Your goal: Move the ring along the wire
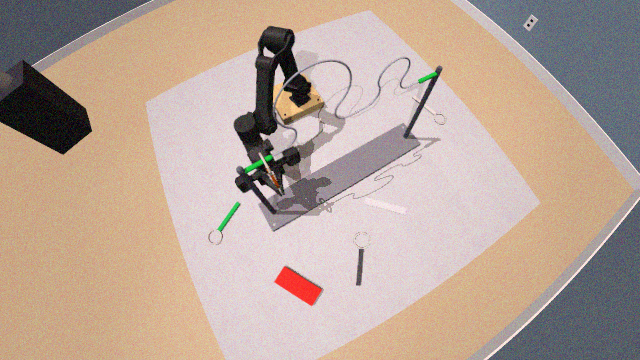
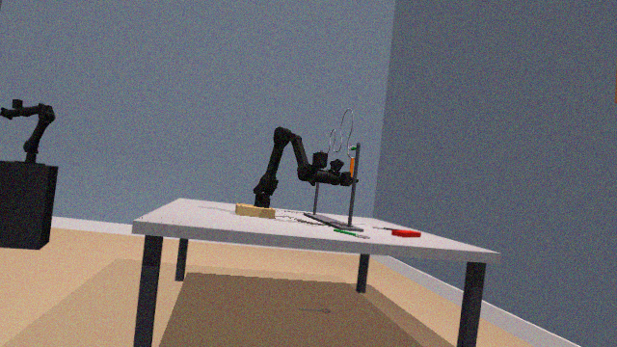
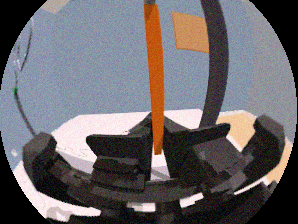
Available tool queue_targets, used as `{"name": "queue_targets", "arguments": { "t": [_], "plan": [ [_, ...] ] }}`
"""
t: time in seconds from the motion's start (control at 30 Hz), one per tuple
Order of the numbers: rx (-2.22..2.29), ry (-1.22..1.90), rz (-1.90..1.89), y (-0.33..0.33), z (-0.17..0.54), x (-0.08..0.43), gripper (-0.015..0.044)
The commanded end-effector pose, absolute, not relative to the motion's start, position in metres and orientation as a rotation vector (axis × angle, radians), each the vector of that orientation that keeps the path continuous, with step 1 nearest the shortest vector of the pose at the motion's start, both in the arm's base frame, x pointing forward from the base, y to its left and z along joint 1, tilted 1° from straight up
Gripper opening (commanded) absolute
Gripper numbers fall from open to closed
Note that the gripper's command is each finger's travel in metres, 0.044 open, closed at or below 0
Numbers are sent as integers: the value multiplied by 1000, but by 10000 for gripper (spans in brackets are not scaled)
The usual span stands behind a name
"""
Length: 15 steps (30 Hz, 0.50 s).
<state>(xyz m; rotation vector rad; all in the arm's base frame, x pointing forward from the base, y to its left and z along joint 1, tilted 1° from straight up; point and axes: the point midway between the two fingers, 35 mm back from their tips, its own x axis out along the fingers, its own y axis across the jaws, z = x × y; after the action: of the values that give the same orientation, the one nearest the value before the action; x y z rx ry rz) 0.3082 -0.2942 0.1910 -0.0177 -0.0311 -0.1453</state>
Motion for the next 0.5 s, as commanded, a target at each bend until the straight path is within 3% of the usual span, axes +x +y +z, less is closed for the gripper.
{"name": "queue_targets", "arguments": {
  "t": [0.0,0.47],
  "plan": [
    [-19,-32,-147,-294,196,308,-150],
    [-21,-33,-150,-292,208,308,-150]
  ]
}}
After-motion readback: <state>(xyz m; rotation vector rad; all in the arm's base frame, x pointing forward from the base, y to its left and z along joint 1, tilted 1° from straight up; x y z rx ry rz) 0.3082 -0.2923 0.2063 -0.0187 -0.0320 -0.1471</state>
